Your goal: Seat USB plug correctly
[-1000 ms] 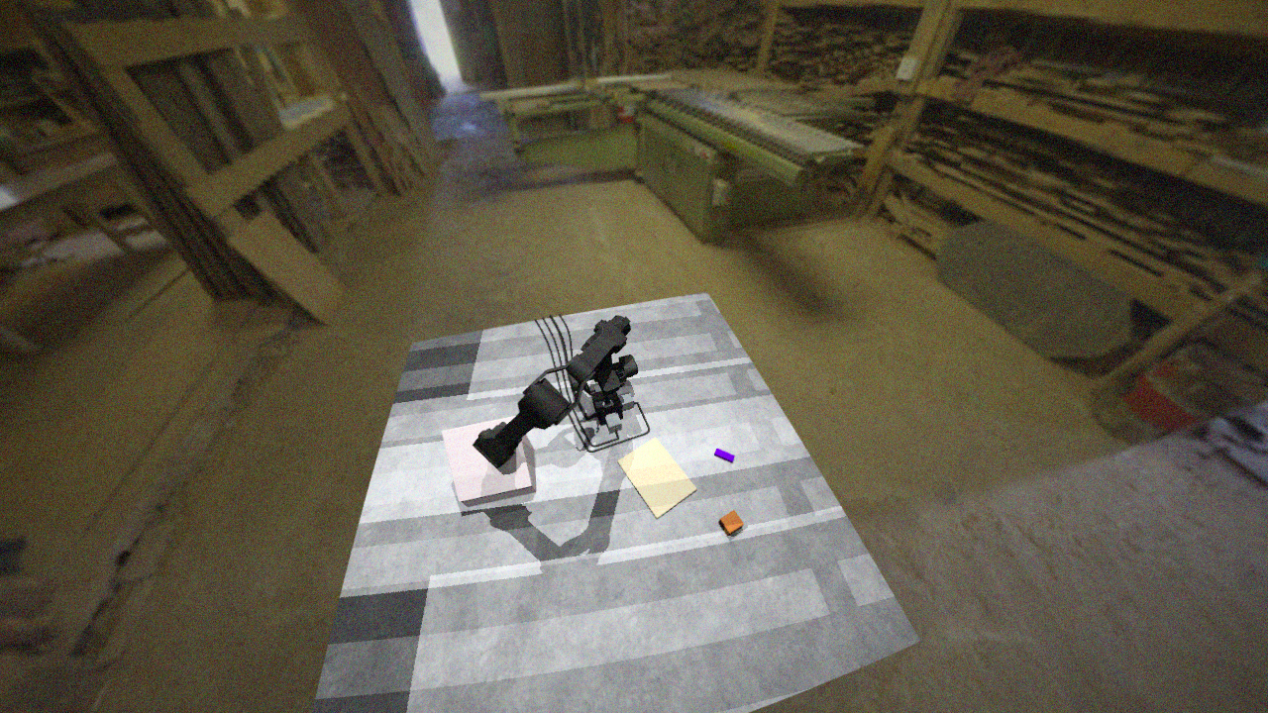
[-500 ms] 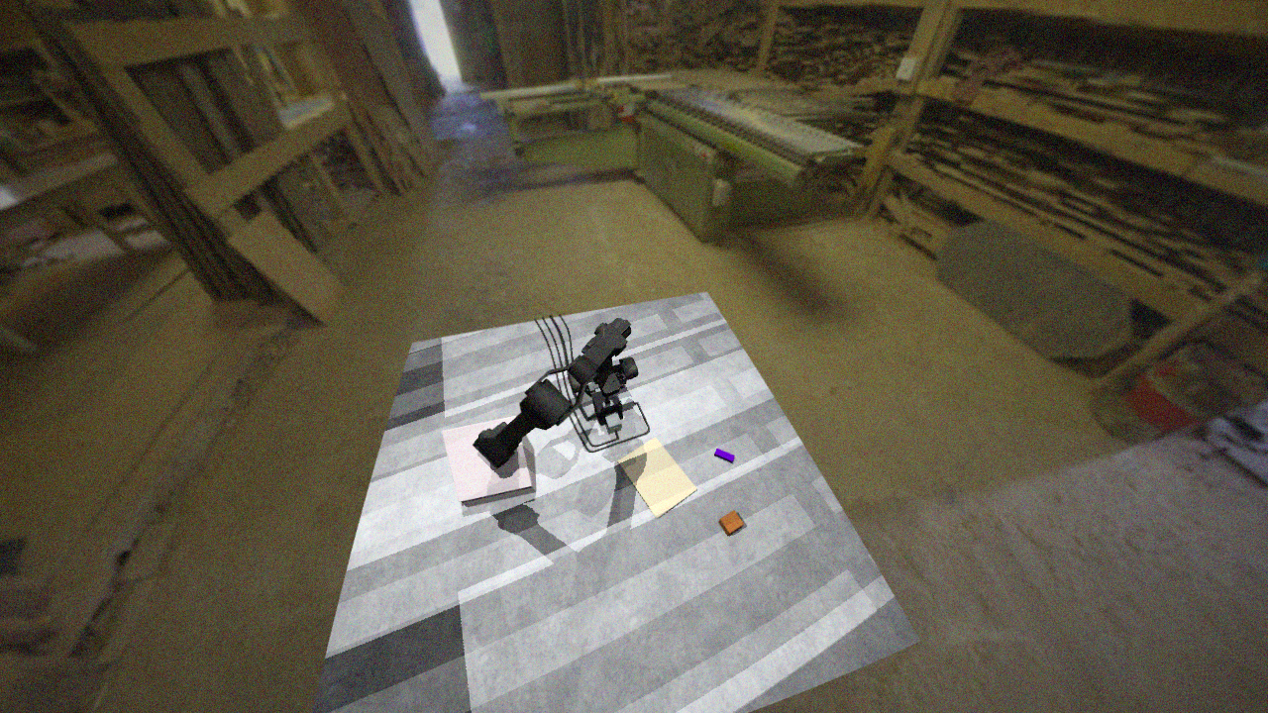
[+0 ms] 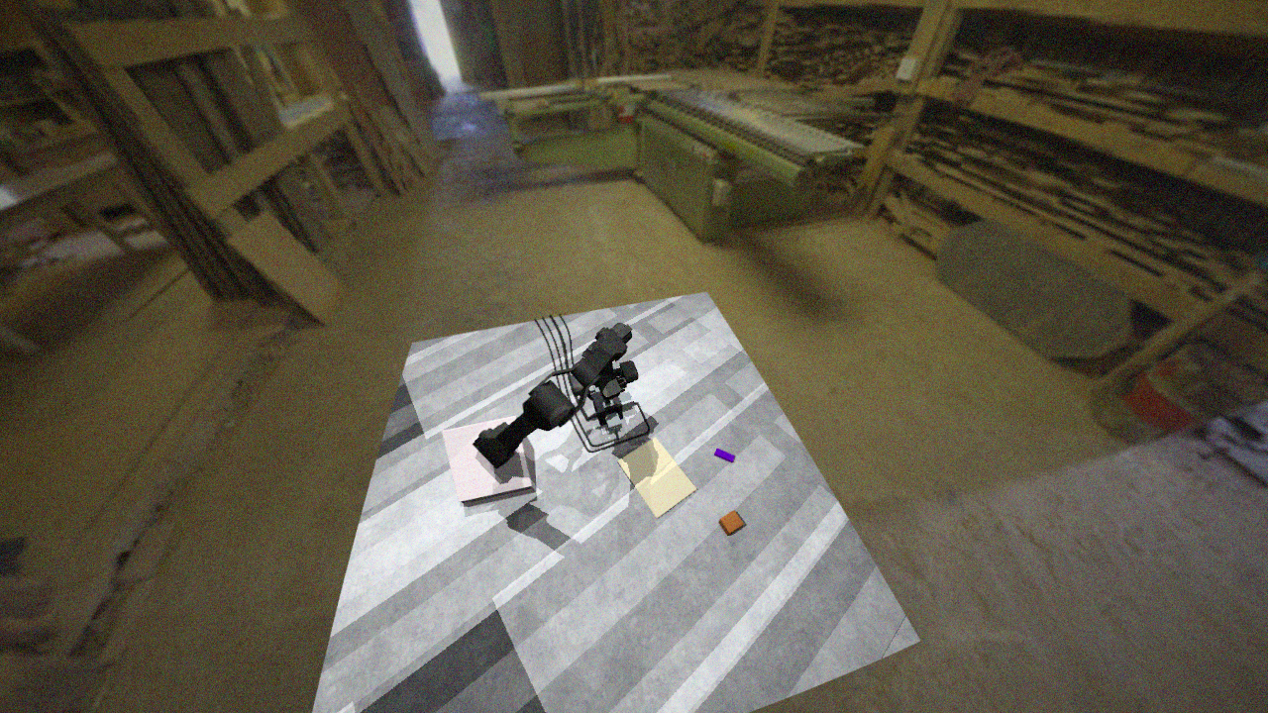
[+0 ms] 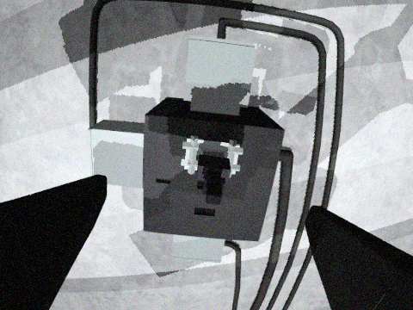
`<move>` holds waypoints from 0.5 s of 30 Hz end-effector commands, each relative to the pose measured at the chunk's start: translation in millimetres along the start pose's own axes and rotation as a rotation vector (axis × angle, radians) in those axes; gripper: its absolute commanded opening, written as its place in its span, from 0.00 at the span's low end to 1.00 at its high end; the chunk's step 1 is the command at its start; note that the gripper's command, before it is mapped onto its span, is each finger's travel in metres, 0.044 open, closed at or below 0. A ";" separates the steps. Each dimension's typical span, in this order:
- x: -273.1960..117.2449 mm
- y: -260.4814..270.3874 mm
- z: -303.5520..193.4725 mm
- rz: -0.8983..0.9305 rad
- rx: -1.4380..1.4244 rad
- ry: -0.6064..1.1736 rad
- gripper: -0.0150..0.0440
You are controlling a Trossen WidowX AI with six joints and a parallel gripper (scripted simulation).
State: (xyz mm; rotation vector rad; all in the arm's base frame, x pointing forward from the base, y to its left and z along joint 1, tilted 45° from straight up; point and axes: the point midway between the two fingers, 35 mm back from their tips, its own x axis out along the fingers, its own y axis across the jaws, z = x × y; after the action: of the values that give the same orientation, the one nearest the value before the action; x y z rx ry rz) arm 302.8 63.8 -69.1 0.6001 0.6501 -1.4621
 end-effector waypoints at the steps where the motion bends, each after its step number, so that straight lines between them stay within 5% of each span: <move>1: 7.1 -1.1 0.6 -0.005 -0.007 -0.006 1.00; 10: 8.6 -1.1 0.6 -0.005 -0.007 -0.006 1.00; 15: 6.8 -1.2 0.5 -0.005 -0.001 -0.002 0.78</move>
State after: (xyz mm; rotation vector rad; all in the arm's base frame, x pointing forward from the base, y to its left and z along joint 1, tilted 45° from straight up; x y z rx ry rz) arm 301.5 58.6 -73.7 0.5955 0.6514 -1.4671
